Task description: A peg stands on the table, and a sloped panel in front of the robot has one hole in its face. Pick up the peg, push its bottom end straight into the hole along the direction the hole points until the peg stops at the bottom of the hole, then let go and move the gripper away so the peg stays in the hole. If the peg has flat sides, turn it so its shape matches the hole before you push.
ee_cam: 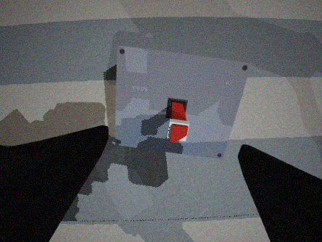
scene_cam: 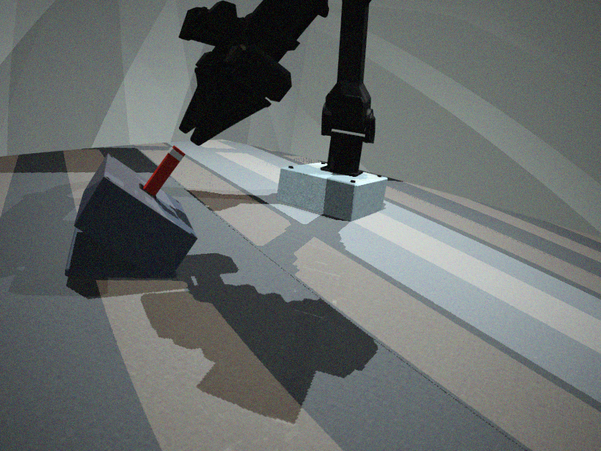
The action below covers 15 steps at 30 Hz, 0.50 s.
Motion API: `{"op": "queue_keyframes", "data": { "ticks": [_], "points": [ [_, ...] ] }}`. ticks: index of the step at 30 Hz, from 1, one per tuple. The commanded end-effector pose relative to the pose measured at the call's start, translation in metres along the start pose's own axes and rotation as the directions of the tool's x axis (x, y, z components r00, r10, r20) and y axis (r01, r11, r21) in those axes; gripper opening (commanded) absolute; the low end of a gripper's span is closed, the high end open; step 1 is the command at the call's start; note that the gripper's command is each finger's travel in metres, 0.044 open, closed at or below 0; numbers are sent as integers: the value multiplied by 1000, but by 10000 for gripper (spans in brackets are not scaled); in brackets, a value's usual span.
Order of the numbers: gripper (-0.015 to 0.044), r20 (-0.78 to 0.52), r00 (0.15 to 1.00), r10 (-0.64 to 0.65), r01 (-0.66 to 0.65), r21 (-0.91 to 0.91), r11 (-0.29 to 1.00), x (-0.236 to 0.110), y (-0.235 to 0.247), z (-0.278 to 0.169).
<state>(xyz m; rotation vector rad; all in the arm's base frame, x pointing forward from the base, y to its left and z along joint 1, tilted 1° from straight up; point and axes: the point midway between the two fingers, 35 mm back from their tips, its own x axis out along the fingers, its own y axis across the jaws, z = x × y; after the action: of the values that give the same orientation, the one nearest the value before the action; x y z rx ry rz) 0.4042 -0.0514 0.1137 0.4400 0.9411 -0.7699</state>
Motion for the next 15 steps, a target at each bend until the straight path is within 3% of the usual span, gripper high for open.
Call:
{"op": "queue_keyframes", "data": {
  "ticks": [1,15],
  "points": [
    [440,5,1000,2,-2,5,1000,-10,1,1],
    [440,2,1000,2,-2,2,1000,-41,0,-2]
  ]
}}
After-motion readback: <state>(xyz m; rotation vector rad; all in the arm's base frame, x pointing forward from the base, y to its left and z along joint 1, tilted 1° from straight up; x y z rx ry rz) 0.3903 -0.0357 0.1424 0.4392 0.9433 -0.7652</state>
